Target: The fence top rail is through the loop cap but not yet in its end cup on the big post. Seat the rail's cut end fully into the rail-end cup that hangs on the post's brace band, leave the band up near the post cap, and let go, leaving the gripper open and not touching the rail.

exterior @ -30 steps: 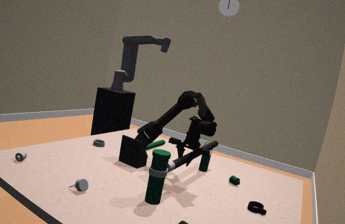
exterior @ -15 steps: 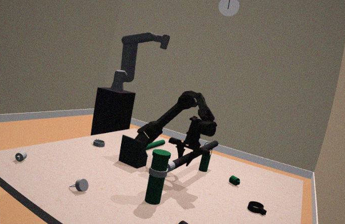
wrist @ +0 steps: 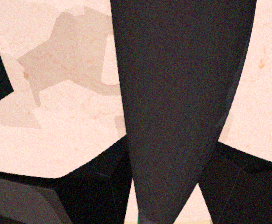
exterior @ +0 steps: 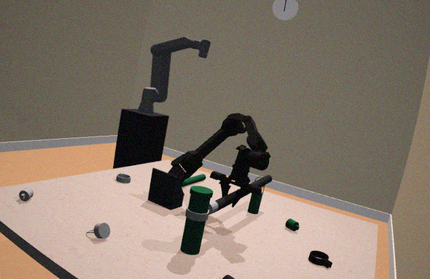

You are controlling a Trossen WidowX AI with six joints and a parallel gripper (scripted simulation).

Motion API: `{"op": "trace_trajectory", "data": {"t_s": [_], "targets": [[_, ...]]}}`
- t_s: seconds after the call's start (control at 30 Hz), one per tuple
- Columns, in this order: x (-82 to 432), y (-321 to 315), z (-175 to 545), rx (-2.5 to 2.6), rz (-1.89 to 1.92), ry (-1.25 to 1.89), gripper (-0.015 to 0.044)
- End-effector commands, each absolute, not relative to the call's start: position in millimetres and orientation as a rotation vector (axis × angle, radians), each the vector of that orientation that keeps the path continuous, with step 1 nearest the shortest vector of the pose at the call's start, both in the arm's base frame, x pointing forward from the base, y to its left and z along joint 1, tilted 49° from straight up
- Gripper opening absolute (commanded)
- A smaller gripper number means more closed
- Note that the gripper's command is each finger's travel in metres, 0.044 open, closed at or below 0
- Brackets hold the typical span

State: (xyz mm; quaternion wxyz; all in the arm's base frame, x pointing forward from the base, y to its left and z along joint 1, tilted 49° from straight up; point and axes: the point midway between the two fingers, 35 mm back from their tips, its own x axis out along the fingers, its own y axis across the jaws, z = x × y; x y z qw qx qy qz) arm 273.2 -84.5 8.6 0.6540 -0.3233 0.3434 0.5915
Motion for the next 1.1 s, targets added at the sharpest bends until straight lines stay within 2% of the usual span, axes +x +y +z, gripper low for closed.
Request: {"op": "trace_trajectory", "data": {"t_s": [0.0,1.07], "targets": [[273.6,-86.8,9.2,-0.739,1.338,0.781,0.0000],[274.4,-93.0,8.3,-0.745,1.337,0.784,0.0000]]}}
